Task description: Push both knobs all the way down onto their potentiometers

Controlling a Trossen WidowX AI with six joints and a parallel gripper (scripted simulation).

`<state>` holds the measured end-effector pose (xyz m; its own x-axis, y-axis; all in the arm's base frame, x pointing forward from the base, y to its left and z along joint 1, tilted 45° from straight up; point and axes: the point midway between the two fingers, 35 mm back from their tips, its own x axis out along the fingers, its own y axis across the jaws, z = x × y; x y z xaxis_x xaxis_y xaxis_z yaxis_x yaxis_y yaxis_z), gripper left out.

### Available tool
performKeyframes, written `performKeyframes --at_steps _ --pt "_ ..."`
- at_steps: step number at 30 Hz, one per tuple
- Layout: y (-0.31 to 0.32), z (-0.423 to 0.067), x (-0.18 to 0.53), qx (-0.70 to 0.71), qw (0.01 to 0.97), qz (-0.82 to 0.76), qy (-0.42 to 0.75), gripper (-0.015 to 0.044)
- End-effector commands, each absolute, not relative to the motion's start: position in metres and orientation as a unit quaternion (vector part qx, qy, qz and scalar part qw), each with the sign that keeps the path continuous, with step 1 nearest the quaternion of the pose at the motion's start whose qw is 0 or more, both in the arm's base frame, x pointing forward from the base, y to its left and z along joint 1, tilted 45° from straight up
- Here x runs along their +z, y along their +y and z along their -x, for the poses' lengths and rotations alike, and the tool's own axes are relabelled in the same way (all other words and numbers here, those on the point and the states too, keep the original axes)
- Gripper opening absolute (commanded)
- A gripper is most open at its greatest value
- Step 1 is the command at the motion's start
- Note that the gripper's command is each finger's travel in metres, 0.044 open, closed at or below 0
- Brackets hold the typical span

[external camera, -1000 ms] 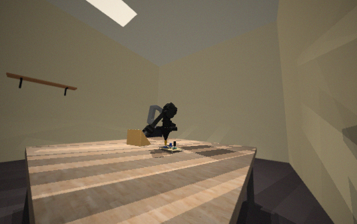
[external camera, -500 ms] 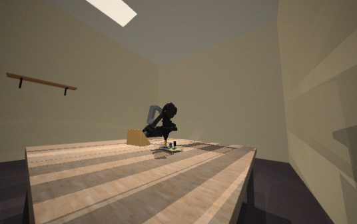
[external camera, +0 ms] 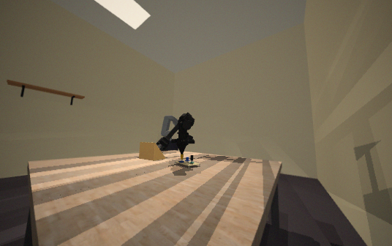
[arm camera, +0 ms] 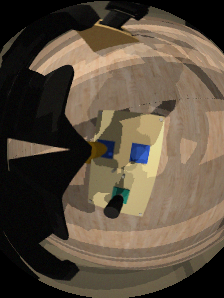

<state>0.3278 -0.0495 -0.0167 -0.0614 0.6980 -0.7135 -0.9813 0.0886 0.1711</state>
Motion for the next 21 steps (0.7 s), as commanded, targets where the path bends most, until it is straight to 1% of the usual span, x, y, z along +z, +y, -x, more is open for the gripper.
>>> performKeyframes --at_steps 1,21 --pt "-0.0463 -0.329 -0.018 0.644 0.652 0.207 0.342 0.0" --pt "-0.0441 -0.3288 -0.0203 0.644 0.652 0.207 0.342 0.0"
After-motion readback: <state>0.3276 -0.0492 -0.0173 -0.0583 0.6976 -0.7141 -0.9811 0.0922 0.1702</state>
